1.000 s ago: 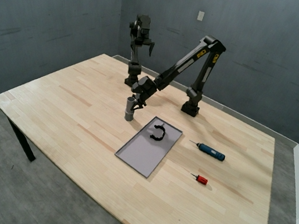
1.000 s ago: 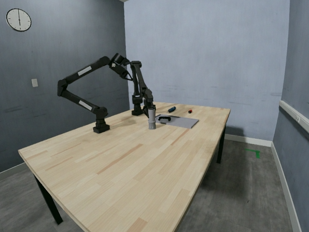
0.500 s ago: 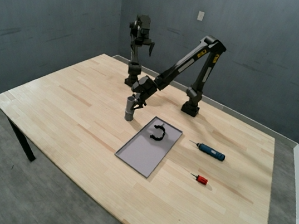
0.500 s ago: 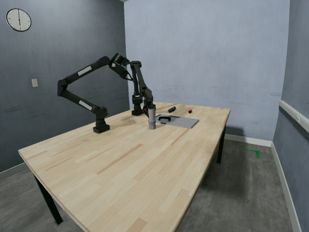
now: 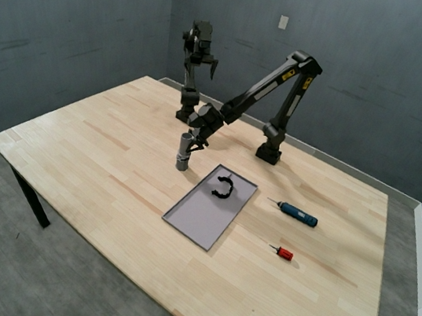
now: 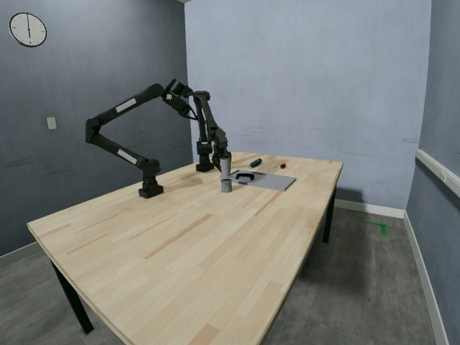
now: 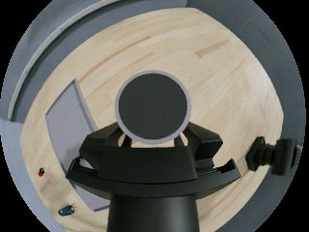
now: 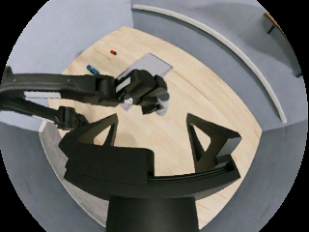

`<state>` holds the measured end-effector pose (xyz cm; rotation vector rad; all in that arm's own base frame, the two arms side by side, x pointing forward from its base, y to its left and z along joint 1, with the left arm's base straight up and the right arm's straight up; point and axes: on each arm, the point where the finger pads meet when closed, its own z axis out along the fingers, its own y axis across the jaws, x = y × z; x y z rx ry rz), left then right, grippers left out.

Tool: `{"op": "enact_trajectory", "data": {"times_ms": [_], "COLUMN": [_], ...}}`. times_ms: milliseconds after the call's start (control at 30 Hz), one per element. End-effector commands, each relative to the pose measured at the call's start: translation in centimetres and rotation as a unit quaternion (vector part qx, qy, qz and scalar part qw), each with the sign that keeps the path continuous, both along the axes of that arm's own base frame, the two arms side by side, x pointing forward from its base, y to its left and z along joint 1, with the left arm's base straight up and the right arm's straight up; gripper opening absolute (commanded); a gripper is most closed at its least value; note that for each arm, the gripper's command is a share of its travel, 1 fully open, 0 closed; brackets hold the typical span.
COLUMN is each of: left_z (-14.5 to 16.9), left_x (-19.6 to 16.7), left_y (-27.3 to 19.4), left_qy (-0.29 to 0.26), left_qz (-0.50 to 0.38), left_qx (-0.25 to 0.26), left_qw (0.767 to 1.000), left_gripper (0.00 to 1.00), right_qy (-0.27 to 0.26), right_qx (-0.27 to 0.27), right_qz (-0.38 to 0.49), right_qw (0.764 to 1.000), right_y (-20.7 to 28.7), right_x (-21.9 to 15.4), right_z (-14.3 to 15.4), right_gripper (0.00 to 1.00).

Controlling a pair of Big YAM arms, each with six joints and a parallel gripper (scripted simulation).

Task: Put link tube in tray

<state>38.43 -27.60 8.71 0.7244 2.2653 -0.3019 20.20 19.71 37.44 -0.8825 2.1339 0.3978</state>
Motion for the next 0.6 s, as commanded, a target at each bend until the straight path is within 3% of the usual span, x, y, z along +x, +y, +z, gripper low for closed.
{"op": "enact_trajectory", "data": {"times_ms": [0, 567], "left_z": [5.06, 5.0], "left_x": [2.44, 2.05], "left_y": [-1.48, -1.21], "left_qy": [-0.034, -0.021], "left_qz": [-0.003, -0.003], "left_qx": [-0.018, -0.01], "left_qw": [0.999, 1.0], "left_gripper": [0.47, 0.47], "right_qy": [-0.014, -0.014], "right_qx": [0.018, 0.018], "right_qz": [-0.005, -0.005], "right_qw": [1.0, 1.0], "right_y": [0.41, 0.41], "right_x": [0.49, 0.49], "right_z": [1.8, 1.8], "right_gripper": [1.0, 1.0]}}
